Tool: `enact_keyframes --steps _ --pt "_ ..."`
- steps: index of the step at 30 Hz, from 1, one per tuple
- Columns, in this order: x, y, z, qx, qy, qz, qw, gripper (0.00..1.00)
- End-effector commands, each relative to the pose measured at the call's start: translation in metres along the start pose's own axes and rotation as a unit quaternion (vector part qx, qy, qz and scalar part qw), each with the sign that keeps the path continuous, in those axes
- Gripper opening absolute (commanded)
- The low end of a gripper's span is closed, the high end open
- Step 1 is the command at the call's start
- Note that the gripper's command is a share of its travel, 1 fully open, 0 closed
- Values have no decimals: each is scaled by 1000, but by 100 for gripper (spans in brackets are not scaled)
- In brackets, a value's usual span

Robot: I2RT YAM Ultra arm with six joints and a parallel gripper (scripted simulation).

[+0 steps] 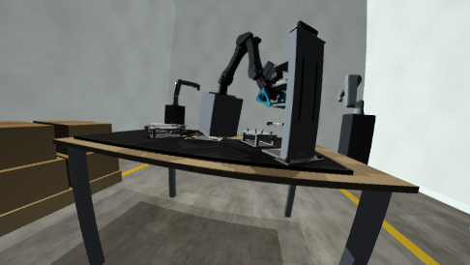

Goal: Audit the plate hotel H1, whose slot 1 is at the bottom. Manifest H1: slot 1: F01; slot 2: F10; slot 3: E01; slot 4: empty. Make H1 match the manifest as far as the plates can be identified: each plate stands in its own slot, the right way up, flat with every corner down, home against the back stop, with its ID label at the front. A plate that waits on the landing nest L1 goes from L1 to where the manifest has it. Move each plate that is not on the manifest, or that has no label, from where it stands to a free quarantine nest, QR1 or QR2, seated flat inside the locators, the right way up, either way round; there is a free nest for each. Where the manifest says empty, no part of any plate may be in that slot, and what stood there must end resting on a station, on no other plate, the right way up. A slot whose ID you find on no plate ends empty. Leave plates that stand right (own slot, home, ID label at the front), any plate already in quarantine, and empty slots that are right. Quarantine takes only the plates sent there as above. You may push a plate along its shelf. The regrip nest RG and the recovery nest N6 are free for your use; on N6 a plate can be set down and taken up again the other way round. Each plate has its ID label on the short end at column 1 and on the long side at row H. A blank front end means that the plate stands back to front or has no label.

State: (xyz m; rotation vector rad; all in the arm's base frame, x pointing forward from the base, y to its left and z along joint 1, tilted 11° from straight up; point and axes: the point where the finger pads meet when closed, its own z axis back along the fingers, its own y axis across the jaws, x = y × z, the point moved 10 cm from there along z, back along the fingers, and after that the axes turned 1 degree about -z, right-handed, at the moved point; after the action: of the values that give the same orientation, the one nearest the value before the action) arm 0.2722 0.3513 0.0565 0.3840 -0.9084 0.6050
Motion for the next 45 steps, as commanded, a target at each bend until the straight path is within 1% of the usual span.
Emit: enact_keyframes --steps 1,25,45 --pt "6 1 1 1 -8 -1 1000 86" --pt "5 1 2 1 -8 -1 1000 86" --pt "-12 0 19 1 -8 -1 1000 86"
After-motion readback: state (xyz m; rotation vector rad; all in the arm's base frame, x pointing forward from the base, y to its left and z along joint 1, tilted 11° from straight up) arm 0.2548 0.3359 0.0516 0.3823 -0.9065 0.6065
